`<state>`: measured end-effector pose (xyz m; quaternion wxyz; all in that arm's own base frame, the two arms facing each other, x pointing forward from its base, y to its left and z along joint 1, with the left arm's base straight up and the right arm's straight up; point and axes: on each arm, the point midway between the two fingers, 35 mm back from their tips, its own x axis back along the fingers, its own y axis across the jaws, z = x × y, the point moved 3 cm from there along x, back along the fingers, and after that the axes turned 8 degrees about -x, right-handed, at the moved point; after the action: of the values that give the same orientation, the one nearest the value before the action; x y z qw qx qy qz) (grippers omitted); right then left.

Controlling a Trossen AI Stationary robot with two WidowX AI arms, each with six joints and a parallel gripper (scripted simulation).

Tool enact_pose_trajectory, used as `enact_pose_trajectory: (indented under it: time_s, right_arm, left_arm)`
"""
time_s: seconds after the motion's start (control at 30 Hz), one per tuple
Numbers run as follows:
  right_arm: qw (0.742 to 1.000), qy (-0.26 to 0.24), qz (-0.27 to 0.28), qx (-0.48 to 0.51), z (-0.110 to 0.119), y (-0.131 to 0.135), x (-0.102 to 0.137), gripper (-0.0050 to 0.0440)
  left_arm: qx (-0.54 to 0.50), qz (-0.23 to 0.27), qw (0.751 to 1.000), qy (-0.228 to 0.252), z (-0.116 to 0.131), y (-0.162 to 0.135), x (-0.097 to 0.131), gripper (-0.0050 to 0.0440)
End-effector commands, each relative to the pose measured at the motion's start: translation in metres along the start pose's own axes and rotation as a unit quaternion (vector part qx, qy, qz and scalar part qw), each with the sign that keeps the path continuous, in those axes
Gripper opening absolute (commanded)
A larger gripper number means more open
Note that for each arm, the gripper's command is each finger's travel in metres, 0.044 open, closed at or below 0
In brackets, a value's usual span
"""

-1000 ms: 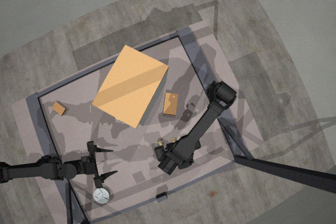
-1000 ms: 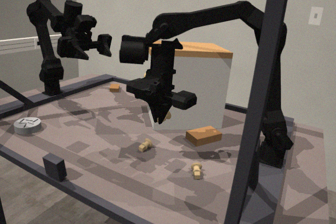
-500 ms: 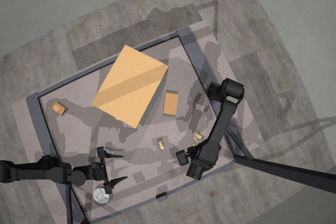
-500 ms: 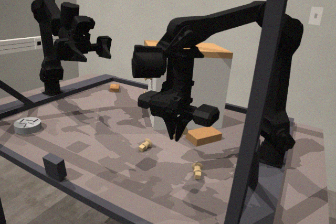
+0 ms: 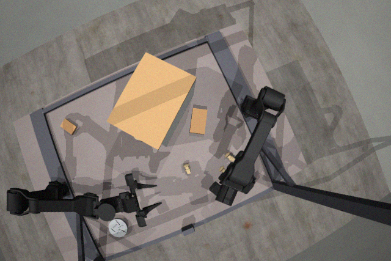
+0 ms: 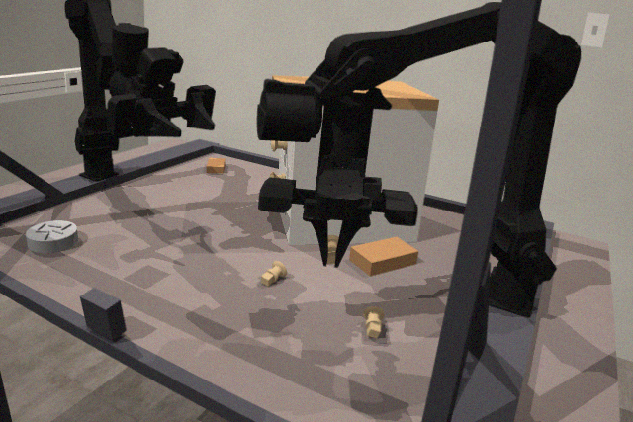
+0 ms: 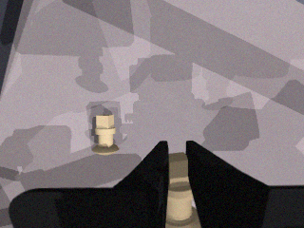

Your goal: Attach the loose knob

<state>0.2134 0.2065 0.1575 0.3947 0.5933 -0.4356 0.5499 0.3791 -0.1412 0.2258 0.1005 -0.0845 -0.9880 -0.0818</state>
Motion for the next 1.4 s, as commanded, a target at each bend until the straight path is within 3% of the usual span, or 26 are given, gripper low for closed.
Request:
enact_pose_trajectory:
  time_s: [0.0, 0.33, 0.7, 0.77, 1.03, 1.33, 1.37]
  right_arm:
    - [0.996, -0.029, 0.017, 0.084, 0.002, 0.000, 0.011, 0.0010]
    - [0.963, -0.058, 0.014, 0.262, 0.002, -0.005, 0.009, 0.0010]
    - [0.868, -0.096, 0.014, 0.487, 0.004, -0.009, 0.009, 0.0010]
    - [0.868, -0.096, 0.014, 0.487, 0.004, -0.009, 0.009, 0.0010]
    - [0.782, -0.116, 0.014, 0.612, 0.003, -0.012, 0.009, 0.0010]
    - [0.773, -0.118, 0.013, 0.623, 0.003, -0.012, 0.008, 0.0010]
    - [0.773, -0.117, 0.013, 0.623, 0.003, -0.012, 0.008, 0.0010]
  left_arm:
    - [0.010, -0.026, 0.999, -0.034, -0.012, -0.009, -0.024, 0.0290]
    - [0.015, -0.083, 0.995, -0.054, 0.008, -0.031, -0.084, 0.0290]
    - [0.028, -0.158, 0.984, -0.080, 0.033, -0.060, -0.164, 0.0290]
    - [0.028, -0.158, 0.984, -0.080, 0.033, -0.060, -0.164, 0.0290]
    - [0.033, -0.197, 0.975, -0.092, 0.047, -0.076, -0.207, 0.0290]
    - [0.031, -0.204, 0.974, -0.090, 0.055, -0.077, -0.215, 0.0290]
    - [0.038, -0.204, 0.973, -0.098, 0.044, -0.075, -0.212, 0.0290]
